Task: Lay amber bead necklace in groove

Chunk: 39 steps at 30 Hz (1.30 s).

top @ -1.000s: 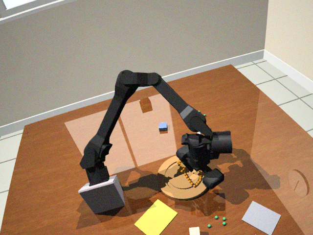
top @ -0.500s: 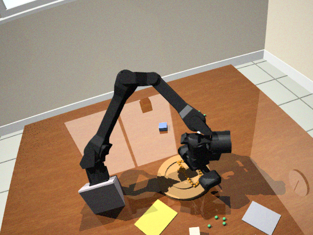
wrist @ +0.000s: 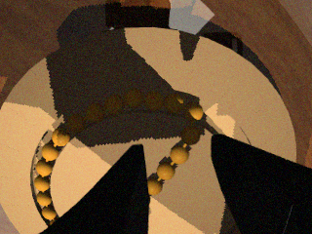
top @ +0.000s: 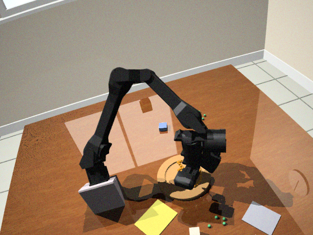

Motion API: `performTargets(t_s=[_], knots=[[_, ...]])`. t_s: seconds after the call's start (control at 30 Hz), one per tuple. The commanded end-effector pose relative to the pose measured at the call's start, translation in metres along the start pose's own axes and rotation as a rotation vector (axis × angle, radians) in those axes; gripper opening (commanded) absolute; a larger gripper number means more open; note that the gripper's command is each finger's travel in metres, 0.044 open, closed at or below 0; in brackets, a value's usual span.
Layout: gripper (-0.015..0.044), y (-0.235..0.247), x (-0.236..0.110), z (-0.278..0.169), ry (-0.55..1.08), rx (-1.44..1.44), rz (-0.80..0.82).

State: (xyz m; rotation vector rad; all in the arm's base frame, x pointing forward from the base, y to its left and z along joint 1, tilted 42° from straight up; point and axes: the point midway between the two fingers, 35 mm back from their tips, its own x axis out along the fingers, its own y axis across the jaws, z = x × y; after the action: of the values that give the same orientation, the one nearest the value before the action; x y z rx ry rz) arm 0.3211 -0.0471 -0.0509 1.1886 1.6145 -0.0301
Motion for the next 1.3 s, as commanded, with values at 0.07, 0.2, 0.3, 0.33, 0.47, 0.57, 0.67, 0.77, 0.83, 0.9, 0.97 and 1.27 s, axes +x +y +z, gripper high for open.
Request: performTargets(t_s=[0.07,0.2,0.3,0.33,0.47,0.57,0.67,0.77,0.83,0.9,0.97,1.27], knots=[[0.0120,-0.010,-0.006,-0.009,0.007,0.402,-0.016],[0.0120,-0.010,-0.006,-0.009,0.007,0.402,-0.016],[0.0120,-0.010,-0.006,-0.009,0.007,0.402,-0.016],[0.0120,-0.010,-0.006,-0.009,0.007,0.402,-0.016],[0.0120,-0.010,0.001,-0.009,0.007,0.402,-0.015],[0.0120,-0.010,0.010,-0.009,0.007,0.402,-0.015],[0.0120,-0.009,0.001,-0.007,0.000,0.394,-0.010],[0.0120,-0.009,0.004,-0.007,0.000,0.395,-0.011],[0.0120,-0.009,0.007,-0.007,0.001,0.396,-0.011],[0.0120,-0.009,0.010,-0.008,0.002,0.396,-0.011],[0.0120,-0.009,0.014,-0.008,0.003,0.397,-0.012],[0.0120,-0.010,0.028,-0.009,0.007,0.400,-0.014]])
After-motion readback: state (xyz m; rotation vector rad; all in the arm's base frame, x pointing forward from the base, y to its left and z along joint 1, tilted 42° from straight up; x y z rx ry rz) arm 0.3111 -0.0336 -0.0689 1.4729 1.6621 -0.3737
